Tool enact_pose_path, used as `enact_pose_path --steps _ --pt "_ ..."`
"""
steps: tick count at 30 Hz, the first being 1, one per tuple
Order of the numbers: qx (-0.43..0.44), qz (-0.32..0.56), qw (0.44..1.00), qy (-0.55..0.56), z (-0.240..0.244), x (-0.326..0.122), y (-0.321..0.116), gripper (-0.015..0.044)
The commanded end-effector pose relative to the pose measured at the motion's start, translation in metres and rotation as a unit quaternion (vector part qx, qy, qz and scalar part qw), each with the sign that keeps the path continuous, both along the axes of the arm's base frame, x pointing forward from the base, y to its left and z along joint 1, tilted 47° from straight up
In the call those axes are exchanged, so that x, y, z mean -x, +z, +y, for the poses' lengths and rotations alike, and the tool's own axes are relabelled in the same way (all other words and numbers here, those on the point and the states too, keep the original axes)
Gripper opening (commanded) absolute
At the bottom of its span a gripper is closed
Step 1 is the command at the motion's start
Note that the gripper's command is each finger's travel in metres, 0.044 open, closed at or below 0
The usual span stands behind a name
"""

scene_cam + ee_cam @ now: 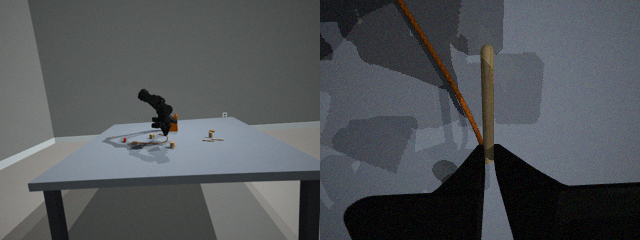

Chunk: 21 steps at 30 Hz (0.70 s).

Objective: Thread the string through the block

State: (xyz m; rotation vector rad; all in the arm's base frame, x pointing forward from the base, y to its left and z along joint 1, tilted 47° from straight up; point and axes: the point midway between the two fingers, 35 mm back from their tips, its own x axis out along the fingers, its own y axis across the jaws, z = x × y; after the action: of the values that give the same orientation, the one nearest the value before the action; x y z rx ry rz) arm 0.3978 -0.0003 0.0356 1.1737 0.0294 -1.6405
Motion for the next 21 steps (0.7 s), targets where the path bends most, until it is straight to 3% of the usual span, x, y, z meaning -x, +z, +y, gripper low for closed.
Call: enact_pose_path --steps 1,21 --pt "-0.003 -0.003 1.000 0.001 0.003 -0.001 -0.001 0.0000" --pt "-0.003 -0.002 1.000 0.001 -0.007 0.015 -0.017 0.0000"
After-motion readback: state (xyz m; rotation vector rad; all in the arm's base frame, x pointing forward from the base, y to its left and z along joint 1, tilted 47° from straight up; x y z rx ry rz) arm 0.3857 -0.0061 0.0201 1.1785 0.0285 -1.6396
